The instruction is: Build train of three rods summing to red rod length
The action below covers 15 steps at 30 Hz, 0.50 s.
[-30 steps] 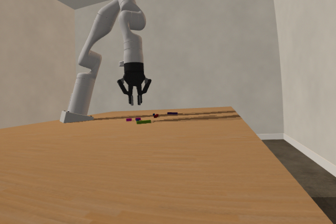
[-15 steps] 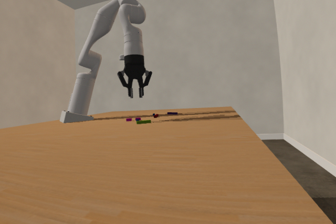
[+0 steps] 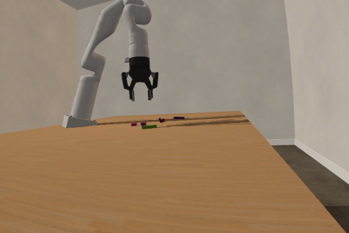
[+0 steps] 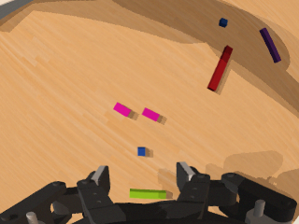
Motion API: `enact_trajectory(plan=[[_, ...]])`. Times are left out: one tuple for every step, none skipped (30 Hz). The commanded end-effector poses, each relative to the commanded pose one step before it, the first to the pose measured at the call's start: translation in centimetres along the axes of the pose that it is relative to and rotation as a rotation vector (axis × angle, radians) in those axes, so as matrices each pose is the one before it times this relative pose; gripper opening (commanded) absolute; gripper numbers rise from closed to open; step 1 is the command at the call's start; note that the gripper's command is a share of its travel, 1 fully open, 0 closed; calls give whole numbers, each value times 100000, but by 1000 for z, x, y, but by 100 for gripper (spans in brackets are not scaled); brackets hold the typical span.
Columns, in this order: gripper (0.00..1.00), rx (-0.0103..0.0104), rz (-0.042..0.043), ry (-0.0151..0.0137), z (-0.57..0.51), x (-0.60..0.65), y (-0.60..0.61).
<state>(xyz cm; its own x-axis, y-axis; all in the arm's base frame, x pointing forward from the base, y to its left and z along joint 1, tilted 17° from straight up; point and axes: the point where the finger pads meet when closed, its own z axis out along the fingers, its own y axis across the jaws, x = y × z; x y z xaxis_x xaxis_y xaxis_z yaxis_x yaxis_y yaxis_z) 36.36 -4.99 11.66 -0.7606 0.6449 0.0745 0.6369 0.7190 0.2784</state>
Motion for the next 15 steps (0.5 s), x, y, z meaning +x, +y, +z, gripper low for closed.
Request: enact_trajectory(plan=[[100,-46,4,-141,-46,-40,11],[100,0,0,0,0,0,0],[100,0,8,0,0,1,1],[100,1,21,1,0,1,2],[100,1,41,1,1,3,3],[100,2,66,2,1,5,5],[100,3,97,3,1,7,8],[100,4,133,4,2,9,10],[100,5,174,5,3,12,14],[100,7,219,6,3,15,17],[100,8,268,8,4,19,21],[100,10,322,9,5,22,25],[100,12,379,11,5,26,29],[100,14,439,12,6,31,34],[100,16,503,14,7,36,38]])
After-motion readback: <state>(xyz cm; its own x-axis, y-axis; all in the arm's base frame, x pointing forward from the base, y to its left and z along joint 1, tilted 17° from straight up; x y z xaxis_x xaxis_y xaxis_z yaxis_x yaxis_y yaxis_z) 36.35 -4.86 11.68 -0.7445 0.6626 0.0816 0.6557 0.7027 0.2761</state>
